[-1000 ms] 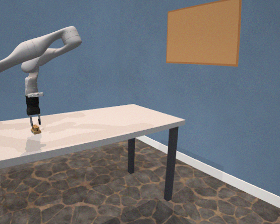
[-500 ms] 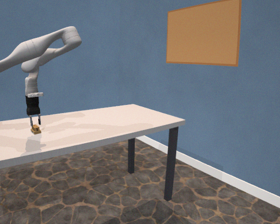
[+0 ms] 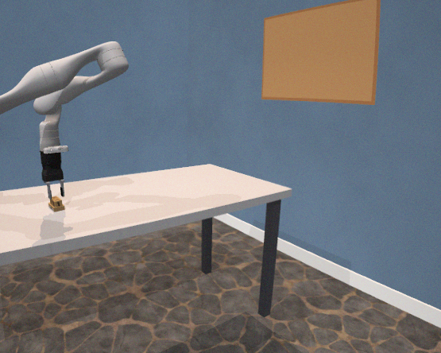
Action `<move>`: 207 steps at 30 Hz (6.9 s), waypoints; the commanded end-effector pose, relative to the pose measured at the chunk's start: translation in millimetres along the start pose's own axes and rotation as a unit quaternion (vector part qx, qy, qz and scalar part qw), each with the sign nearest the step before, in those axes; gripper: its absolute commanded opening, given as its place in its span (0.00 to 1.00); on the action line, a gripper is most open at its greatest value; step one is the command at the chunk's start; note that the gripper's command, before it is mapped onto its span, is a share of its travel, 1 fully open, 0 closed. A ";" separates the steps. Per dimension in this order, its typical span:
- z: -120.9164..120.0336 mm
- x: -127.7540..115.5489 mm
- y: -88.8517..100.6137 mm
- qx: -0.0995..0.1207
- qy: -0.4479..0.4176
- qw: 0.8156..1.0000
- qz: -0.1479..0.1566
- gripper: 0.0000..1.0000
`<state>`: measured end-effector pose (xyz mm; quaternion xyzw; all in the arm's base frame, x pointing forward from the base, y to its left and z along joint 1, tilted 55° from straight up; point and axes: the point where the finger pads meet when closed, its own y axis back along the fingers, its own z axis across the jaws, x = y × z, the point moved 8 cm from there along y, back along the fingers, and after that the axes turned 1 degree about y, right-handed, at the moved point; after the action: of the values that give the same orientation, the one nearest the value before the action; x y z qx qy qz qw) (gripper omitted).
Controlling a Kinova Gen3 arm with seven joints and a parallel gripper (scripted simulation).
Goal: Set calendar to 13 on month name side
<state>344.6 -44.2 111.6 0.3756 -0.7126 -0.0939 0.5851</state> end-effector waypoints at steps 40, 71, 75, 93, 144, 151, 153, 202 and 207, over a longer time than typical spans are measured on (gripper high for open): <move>-1.0 -2.7 -29.0 0.002 -0.003 1.000 -0.004 0.87; -1.0 -2.7 -29.0 0.002 -0.003 1.000 -0.004 0.57; -1.0 -2.7 -29.0 0.002 -0.003 1.000 -0.004 0.57; -1.0 -2.7 -29.0 0.002 -0.003 1.000 -0.004 0.57; 0.1 -1.4 70.9 -0.002 -0.001 1.000 -0.002 0.57; 0.5 -1.1 71.6 -0.002 0.000 1.000 -0.002 0.57; 0.5 -1.1 71.6 -0.002 0.000 1.000 -0.002 0.57; 10.2 3.3 71.4 -0.003 -0.174 0.985 -0.001 0.57; 12.9 3.9 71.5 -0.004 -0.230 0.973 -0.001 0.57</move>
<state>306.3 1.5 151.1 0.3505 -0.8134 -0.1687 0.4326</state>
